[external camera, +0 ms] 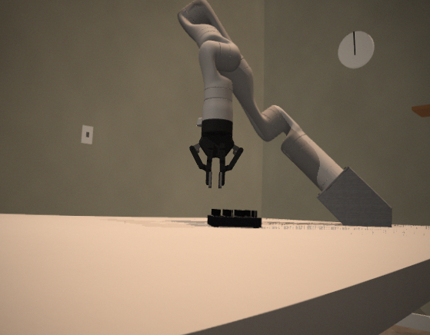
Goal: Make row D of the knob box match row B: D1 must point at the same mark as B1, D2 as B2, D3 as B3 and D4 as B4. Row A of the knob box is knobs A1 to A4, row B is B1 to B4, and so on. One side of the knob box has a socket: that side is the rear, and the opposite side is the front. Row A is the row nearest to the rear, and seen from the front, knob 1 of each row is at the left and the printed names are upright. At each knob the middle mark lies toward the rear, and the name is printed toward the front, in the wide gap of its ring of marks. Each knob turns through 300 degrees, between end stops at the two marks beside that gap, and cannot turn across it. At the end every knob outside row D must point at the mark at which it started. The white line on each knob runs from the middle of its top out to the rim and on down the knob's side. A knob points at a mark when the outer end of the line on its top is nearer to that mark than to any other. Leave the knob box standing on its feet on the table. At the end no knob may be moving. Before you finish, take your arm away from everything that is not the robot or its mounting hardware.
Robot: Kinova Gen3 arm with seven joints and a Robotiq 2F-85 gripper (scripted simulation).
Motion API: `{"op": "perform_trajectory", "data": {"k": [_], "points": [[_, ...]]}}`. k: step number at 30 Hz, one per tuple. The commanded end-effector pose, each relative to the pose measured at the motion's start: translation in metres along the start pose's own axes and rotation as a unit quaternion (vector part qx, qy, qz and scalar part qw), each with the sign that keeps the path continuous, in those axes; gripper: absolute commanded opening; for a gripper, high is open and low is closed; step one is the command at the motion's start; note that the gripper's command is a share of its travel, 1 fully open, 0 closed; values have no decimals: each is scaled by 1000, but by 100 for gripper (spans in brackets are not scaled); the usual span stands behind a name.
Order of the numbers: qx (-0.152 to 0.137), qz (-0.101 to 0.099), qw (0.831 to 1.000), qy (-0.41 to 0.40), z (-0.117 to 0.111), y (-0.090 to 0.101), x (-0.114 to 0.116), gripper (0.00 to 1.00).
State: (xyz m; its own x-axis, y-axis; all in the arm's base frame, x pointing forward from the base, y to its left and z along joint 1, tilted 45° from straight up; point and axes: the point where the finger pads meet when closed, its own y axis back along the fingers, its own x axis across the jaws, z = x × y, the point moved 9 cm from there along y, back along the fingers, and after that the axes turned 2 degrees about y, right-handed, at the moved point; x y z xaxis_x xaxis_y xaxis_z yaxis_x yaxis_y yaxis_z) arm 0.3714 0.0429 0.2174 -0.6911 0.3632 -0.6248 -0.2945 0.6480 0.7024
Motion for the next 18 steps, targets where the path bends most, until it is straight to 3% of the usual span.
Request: {"op": "perform_trajectory", "data": {"k": [1, 18], "points": [[-1, 0, 1000, 0, 0, 0, 0, 19], [-1, 0, 1000, 0, 0, 0, 0, 19]]}}
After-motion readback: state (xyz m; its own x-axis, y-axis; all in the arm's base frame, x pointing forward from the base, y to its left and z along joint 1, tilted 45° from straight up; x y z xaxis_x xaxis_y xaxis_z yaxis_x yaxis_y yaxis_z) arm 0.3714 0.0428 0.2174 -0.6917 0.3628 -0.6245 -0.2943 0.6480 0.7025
